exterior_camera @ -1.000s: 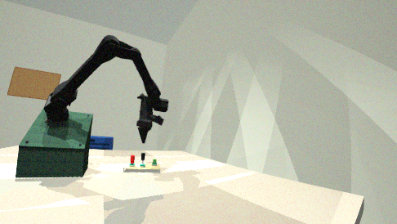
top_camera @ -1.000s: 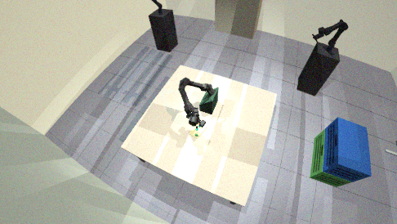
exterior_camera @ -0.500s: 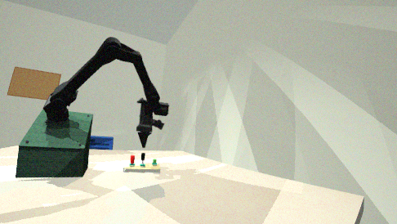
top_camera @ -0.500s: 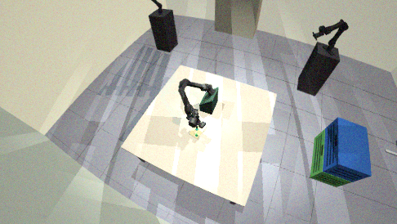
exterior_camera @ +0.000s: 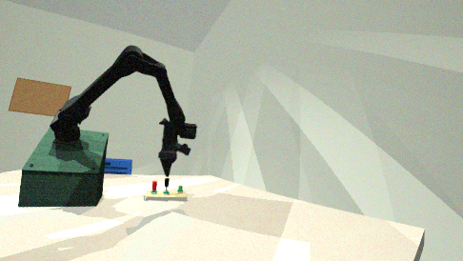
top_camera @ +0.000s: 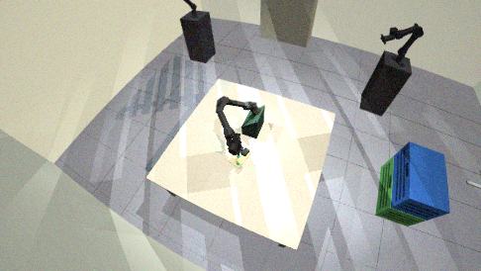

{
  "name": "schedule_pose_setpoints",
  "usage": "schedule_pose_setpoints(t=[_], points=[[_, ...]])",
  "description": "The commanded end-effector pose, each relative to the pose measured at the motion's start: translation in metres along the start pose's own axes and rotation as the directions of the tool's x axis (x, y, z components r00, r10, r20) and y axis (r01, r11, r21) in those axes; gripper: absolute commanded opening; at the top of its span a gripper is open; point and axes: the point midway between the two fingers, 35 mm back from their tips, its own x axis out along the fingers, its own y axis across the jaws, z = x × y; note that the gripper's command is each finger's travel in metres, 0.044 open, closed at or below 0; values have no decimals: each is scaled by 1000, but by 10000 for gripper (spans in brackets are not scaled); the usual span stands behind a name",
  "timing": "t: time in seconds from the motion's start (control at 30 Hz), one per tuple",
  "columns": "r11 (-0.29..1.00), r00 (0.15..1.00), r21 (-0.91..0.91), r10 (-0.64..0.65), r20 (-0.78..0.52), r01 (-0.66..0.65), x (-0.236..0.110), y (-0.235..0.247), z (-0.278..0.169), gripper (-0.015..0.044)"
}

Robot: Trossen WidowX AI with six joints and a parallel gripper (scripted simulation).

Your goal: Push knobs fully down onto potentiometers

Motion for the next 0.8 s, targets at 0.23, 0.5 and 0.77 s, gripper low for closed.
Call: schedule_pose_setpoints(t=[0.23, 0.5, 0.77], points=[[1000, 1000, -6, -3, 0, 3, 2, 0, 0, 0], [1000, 1000, -6, -3, 0, 3, 4, 0, 0, 0], [1000, 1000, -6, -4, 0, 4, 6, 0, 0, 0]])
